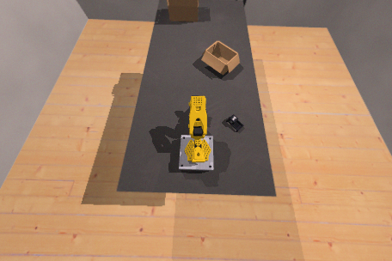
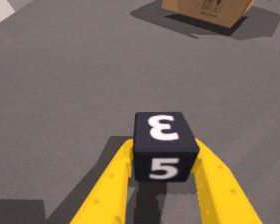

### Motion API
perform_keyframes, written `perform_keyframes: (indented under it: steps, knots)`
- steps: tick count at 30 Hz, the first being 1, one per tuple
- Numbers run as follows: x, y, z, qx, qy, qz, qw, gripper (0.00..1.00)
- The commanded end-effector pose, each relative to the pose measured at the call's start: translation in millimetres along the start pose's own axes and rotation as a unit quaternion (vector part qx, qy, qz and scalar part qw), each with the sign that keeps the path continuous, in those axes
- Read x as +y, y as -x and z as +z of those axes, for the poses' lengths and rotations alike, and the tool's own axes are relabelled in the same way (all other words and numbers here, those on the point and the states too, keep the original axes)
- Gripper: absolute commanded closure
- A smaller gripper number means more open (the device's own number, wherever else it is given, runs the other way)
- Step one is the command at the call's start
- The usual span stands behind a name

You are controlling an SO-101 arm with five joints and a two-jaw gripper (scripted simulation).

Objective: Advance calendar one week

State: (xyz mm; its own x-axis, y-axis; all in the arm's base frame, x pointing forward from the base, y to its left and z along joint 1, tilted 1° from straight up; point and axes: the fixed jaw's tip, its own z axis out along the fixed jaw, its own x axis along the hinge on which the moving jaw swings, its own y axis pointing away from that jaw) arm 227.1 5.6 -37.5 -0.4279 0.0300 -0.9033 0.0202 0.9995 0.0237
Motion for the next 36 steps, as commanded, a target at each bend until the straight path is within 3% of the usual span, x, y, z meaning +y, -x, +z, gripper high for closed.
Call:
perform_keyframes:
  steps: [1, 8, 20, 36]
  knots:
    - [-1.3, 1.0, 0.5, -0.006, -0.003, 0.007, 1.0, 0.96]
    - [-1.3, 1.0, 0.5, -0.006, -0.003, 0.007, 1.0, 0.83]
    - [-1.3, 1.0, 0.5, -0.006, -0.003, 0.007, 1.0, 0.8]
    - [-1.3, 1.0, 0.5, -0.006, -0.003, 0.007, 1.0, 0.67]
